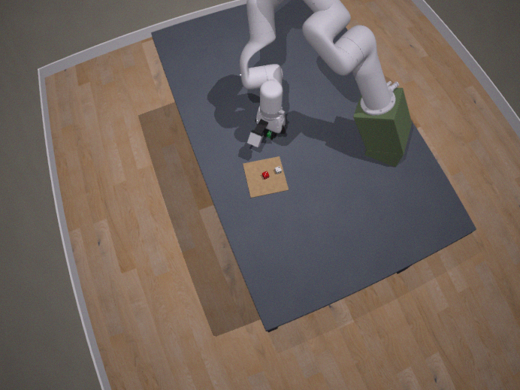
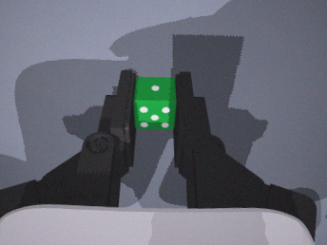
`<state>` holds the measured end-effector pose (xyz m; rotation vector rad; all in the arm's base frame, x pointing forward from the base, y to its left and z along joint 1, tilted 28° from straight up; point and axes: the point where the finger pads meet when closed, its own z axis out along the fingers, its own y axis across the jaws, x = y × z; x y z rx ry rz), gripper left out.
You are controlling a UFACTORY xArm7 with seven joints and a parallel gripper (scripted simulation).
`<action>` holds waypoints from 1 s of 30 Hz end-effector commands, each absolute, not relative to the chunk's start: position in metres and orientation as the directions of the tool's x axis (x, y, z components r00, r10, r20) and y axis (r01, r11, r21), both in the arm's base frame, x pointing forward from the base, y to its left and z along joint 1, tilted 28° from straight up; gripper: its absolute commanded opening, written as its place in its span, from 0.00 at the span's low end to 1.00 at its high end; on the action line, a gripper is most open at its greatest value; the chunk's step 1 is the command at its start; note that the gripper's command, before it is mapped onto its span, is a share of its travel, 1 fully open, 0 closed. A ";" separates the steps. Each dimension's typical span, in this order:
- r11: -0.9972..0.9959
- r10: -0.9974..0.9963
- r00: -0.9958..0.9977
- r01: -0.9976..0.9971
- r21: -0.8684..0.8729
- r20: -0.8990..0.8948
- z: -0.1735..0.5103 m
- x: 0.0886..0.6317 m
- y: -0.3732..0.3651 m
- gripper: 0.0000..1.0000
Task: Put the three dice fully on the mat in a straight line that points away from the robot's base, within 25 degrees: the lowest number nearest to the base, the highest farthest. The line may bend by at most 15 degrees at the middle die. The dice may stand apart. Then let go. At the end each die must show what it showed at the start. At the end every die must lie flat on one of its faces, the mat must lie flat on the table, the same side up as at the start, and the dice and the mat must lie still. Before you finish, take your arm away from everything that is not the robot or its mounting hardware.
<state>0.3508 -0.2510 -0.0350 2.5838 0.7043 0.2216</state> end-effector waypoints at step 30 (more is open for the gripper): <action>-0.767 0.516 0.856 0.443 0.464 0.036 0.018 0.336 -0.228 0.15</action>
